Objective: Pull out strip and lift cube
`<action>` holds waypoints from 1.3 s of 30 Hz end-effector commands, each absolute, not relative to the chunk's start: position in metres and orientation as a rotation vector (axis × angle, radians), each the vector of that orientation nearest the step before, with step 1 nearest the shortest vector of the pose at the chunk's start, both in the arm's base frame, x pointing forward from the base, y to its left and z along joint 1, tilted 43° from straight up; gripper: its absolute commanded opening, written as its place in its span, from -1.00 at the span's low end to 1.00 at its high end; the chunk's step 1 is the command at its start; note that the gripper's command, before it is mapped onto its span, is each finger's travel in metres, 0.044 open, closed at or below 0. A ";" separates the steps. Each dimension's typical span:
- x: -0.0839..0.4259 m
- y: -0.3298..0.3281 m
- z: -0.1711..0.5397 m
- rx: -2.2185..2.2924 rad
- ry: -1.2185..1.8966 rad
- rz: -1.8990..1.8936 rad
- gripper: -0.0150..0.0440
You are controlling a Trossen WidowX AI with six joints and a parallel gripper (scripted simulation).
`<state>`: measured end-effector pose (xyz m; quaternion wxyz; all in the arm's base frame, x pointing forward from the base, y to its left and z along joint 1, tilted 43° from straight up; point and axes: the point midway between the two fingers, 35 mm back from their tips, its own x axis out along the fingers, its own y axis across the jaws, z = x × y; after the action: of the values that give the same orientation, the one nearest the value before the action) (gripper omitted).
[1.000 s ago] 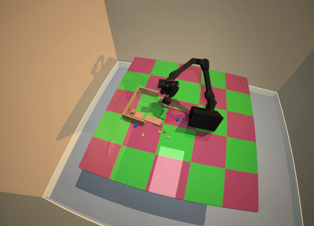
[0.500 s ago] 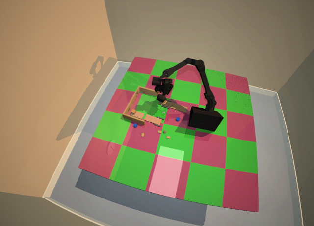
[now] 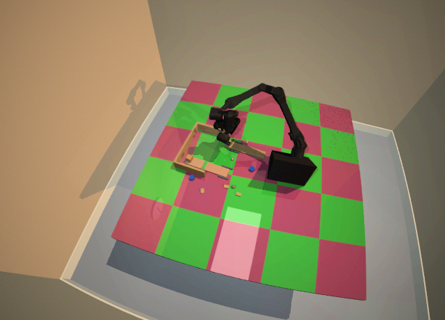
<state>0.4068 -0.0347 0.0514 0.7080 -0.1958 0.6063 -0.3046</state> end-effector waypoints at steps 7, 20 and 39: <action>0.411 -0.048 0.037 -0.443 1.350 -0.681 0.36; 0.412 -0.062 0.021 -0.444 1.349 -0.682 0.36; 0.413 -0.070 0.013 -0.445 1.349 -0.683 0.36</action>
<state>0.4141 -0.0691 0.0149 0.7081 -0.1954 0.6053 -0.3067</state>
